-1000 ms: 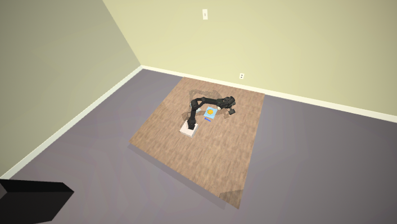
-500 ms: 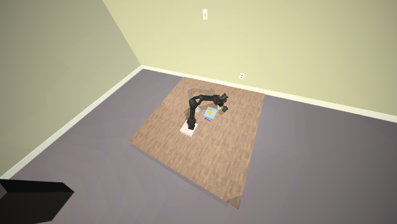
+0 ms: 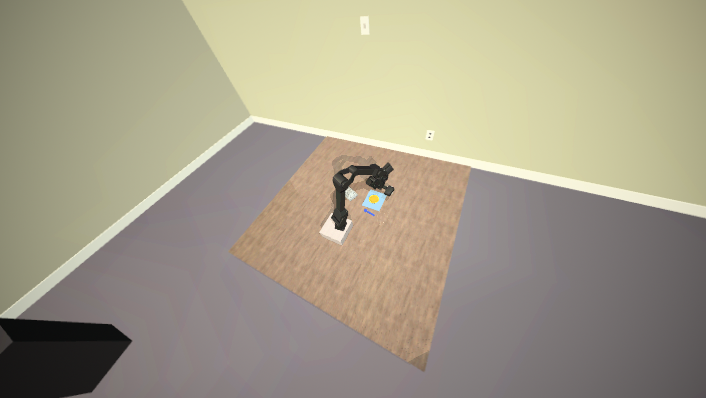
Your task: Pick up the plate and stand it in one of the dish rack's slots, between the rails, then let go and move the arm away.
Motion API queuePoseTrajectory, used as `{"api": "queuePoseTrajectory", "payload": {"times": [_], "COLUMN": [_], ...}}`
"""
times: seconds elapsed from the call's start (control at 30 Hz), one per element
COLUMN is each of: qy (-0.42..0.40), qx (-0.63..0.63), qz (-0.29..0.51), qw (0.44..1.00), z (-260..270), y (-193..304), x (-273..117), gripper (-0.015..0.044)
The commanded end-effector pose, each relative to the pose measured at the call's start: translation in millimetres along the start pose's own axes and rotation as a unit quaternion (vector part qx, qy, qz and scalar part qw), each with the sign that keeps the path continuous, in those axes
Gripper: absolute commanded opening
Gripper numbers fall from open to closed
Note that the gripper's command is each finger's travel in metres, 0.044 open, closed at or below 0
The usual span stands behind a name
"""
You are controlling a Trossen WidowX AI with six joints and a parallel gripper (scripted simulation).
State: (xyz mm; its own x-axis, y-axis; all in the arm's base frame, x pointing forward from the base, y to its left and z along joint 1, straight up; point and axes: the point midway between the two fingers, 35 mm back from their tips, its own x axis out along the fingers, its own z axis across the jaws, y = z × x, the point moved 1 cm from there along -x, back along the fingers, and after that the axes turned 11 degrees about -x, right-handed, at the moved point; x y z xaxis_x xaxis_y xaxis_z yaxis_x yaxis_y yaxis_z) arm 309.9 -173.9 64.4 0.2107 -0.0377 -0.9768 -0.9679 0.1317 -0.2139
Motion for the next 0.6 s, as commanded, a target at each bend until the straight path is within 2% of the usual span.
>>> {"api": "queuePoseTrajectory", "payload": {"times": [0.0,0.2,0.57], "qy": [-0.004,-0.012,-0.012], "qx": [-0.051,-0.121,-0.123], "qz": [0.040,0.091,0.093], "qw": [0.998,0.988,0.988], "z": [17,38,38], "y": [13,28,30], "x": [2,3,12], "gripper": [0.0400,0.0400,0.0400]}}
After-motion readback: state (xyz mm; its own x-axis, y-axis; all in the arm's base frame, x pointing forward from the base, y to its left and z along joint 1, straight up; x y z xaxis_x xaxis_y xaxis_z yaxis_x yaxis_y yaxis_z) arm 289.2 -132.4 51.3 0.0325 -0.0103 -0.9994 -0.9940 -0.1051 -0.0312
